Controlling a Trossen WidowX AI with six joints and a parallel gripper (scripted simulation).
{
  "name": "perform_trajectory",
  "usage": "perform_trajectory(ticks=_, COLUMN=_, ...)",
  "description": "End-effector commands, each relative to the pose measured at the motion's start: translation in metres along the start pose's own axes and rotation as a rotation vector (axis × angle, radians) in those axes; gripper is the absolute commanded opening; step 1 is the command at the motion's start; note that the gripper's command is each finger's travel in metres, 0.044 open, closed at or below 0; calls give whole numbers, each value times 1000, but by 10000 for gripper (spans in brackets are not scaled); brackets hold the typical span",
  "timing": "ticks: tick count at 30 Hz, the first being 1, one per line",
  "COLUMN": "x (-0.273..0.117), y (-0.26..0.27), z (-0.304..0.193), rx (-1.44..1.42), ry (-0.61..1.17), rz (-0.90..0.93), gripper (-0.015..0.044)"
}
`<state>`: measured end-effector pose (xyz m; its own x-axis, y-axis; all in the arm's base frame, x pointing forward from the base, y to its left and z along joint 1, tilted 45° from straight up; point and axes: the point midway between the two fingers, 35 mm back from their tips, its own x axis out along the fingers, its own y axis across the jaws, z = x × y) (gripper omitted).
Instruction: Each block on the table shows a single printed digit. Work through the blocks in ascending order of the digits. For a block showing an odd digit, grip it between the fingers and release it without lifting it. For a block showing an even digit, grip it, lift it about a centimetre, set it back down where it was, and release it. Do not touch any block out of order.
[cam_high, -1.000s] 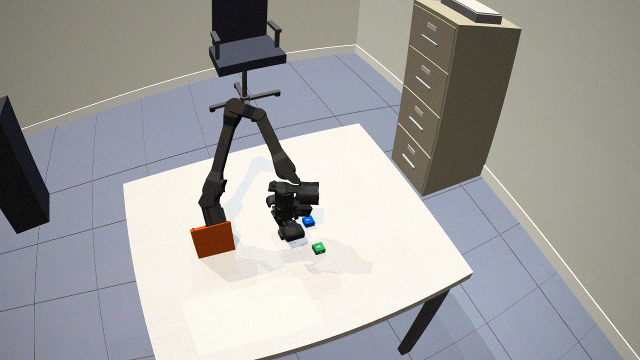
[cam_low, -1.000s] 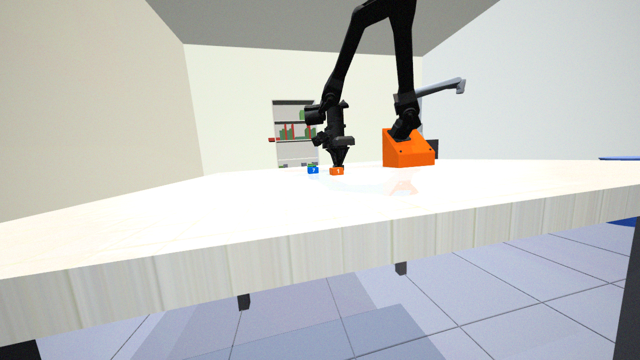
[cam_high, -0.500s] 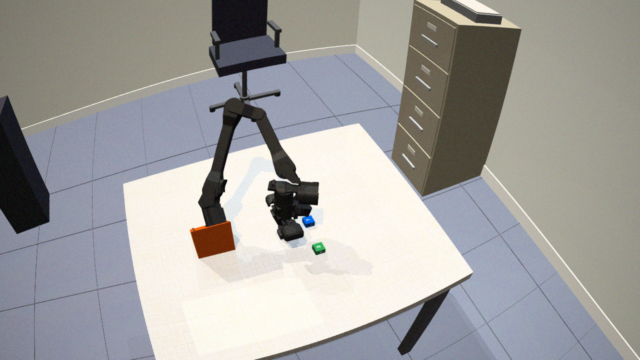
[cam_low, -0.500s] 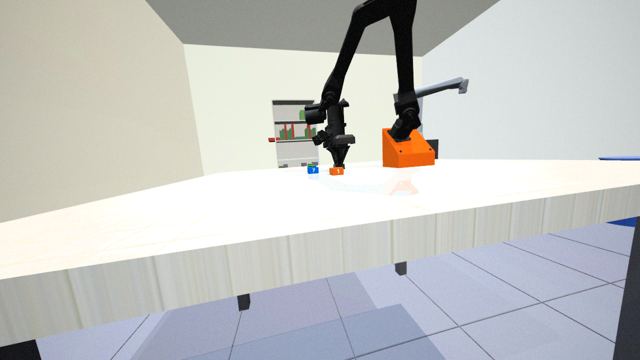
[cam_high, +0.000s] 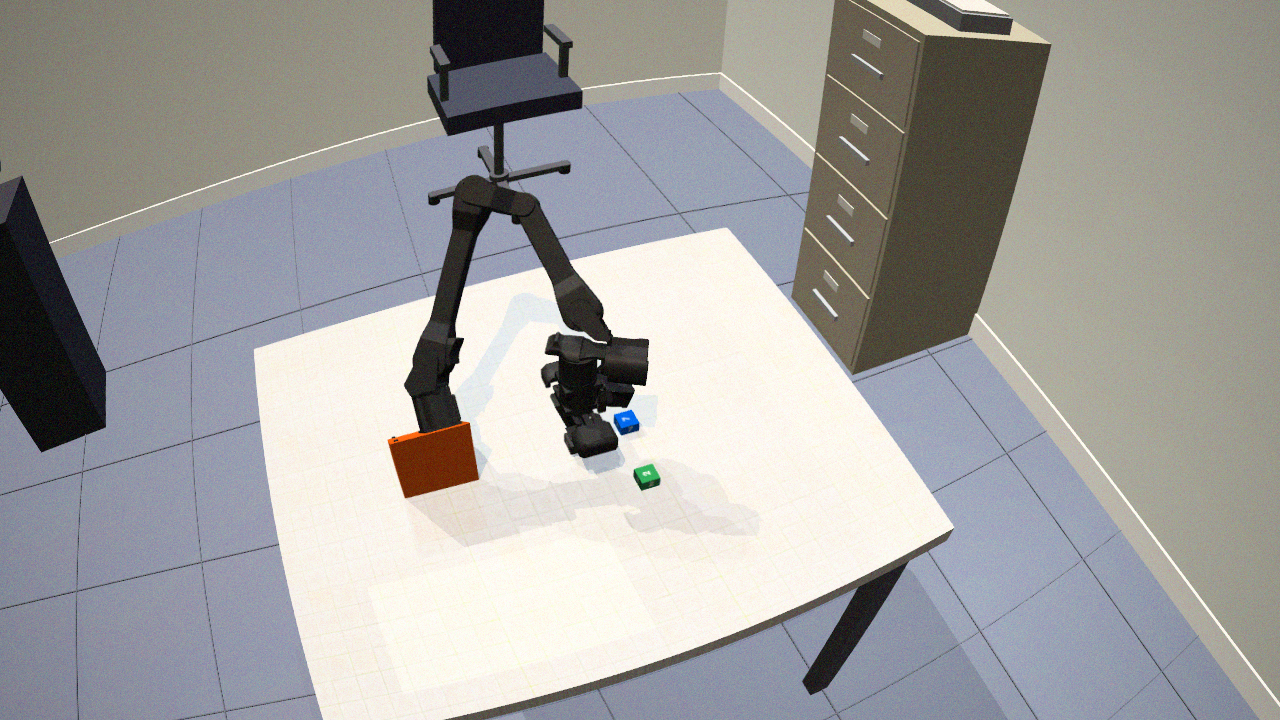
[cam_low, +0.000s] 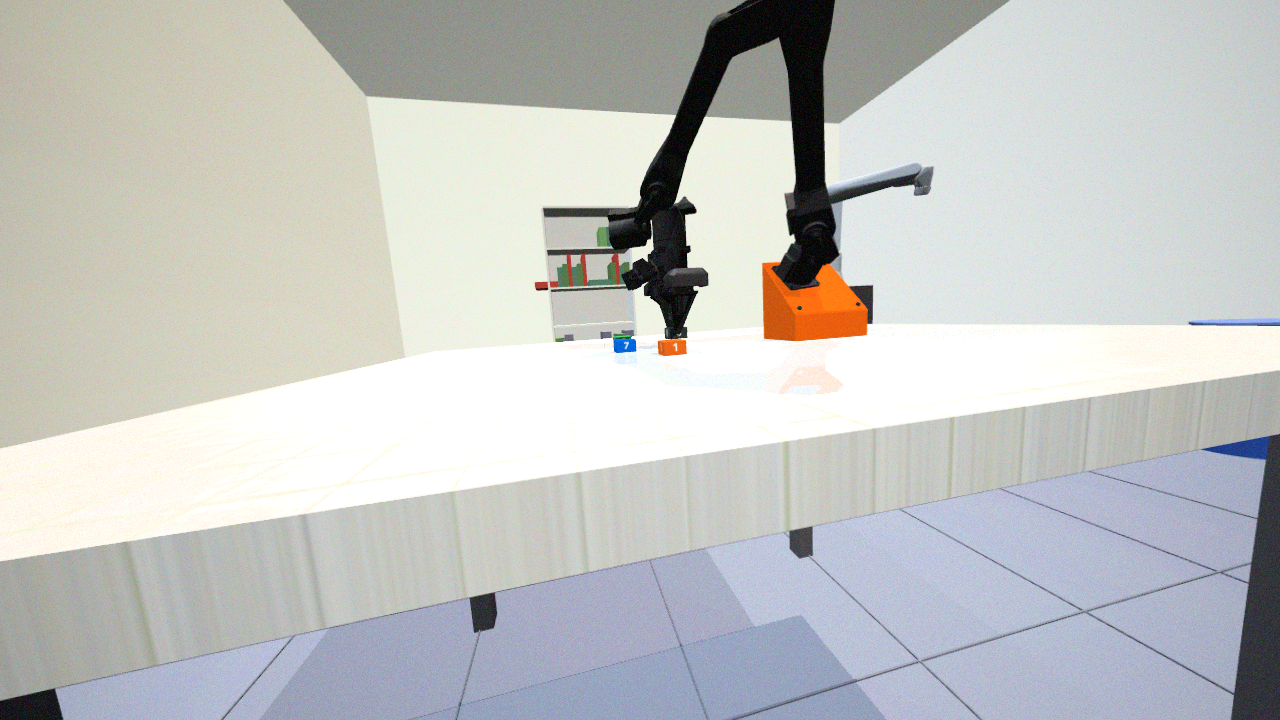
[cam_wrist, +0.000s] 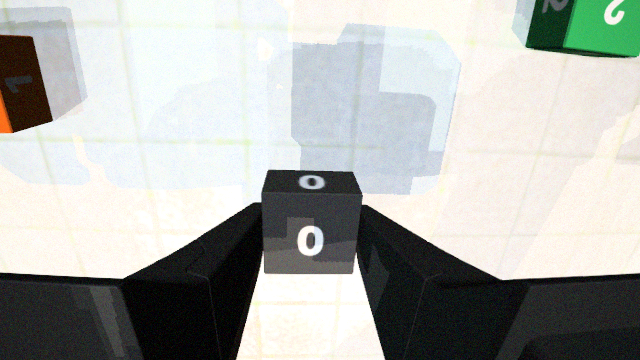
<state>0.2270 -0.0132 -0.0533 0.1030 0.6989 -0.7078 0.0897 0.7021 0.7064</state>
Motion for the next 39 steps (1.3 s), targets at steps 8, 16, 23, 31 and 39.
perform_trajectory(ticks=8, x=3, y=0, z=1, rx=-6, ry=-1, rz=-4, gripper=120)
perform_trajectory(ticks=16, x=13, y=0, z=1, rx=-6, ry=-1, rz=-4, gripper=120)
perform_trajectory(ticks=23, x=14, y=0, z=1, rx=-6, ry=-1, rz=-3, gripper=120)
perform_trajectory(ticks=31, x=14, y=0, z=1, rx=-6, ry=-1, rz=-3, gripper=225)
perform_trajectory(ticks=39, x=14, y=0, z=1, rx=-6, ry=-1, rz=-3, gripper=400)
